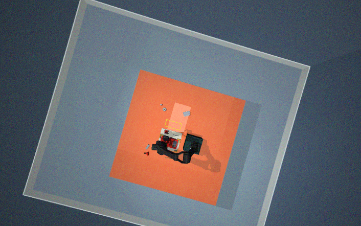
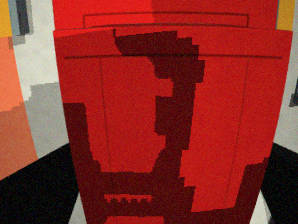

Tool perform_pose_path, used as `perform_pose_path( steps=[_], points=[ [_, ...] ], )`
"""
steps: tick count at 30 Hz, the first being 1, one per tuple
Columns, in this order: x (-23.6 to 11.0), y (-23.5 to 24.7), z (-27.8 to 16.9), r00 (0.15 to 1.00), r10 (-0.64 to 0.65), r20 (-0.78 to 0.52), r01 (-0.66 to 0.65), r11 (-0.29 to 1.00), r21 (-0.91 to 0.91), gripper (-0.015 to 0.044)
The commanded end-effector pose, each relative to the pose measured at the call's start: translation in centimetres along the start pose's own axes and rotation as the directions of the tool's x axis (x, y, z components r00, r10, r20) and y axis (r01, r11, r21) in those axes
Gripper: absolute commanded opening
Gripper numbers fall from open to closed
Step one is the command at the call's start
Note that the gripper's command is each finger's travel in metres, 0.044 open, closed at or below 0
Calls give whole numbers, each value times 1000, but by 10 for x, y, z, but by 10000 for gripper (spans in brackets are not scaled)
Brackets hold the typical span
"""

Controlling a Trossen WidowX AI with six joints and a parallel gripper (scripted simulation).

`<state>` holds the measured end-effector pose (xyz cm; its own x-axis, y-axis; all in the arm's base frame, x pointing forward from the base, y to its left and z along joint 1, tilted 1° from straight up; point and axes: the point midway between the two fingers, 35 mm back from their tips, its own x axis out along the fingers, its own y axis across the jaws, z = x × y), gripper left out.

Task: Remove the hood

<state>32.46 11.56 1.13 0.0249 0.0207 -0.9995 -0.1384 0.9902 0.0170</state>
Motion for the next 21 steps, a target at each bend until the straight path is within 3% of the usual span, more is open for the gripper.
perform_pose_path(
  steps=[1, 8, 17, 21],
  points=[
    [-6, 0, 2, 1000, 2, 9, -2, 1000, 0, 0],
    [-14, 0, 2, 1000, 2, 9, -2, 1000, 0, 0],
    [-52, 0, 1, 1000, 2, 9, -2, 1000, 0, 0],
    [-43, 0, 1, 1000, 1, 4, -1, 1000, 1, 0]
  ],
)
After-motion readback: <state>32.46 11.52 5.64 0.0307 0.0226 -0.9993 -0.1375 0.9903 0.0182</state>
